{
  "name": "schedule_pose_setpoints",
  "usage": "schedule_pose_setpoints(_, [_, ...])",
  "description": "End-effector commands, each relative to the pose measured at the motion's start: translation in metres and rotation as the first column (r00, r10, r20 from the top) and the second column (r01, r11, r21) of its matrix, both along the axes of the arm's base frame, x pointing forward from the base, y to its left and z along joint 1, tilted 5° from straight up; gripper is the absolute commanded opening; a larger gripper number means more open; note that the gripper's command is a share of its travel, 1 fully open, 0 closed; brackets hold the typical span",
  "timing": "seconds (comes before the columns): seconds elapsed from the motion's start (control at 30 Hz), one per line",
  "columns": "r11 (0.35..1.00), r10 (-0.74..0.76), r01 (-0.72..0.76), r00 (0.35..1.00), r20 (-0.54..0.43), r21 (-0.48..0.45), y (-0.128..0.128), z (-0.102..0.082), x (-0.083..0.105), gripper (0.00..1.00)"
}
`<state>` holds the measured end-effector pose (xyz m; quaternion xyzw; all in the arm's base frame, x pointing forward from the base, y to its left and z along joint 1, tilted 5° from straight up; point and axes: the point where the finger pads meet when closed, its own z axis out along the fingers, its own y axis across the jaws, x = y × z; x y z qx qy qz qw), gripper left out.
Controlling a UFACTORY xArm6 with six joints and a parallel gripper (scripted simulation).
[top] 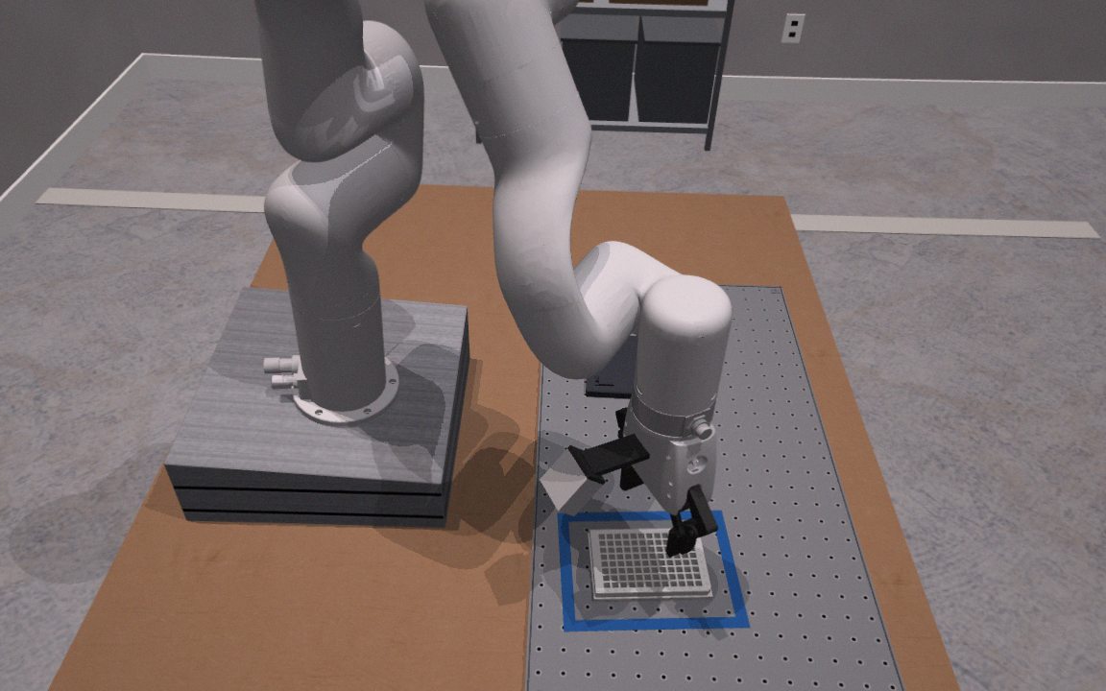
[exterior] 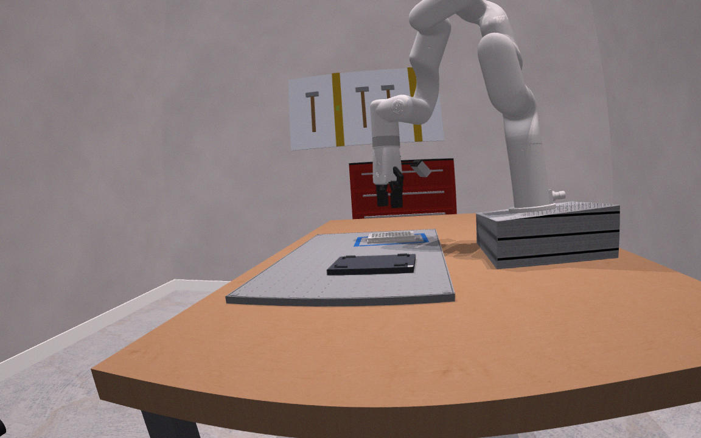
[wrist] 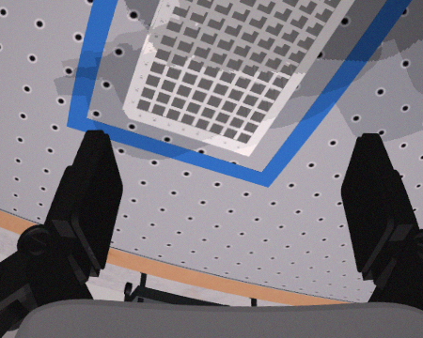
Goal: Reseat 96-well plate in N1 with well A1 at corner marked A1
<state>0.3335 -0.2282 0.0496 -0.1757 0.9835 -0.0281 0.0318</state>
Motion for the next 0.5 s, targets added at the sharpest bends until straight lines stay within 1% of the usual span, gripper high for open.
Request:
schedule_pose_setpoints(0.0, [0.993, -0.115, 0.115, 0.993, -0.005, -0.013, -0.0007, 0.0012, 0.0011, 1.00])
schedule_pose_setpoints(0.13, [0.969, -0.246, 0.246, 0.969, 0.002, -0.004, -0.0008, 0.0012, 0.0011, 1.00])
schedule_pose_setpoints(0.3, [0.915, -0.403, 0.403, 0.915, 0.009, 0.009, -0.0007, 0.0012, 0.0011, 1.00])
schedule_pose_setpoints(0.47, [0.914, -0.407, 0.407, 0.914, 0.009, 0.010, -0.0007, 0.0012, 0.0011, 1.00])
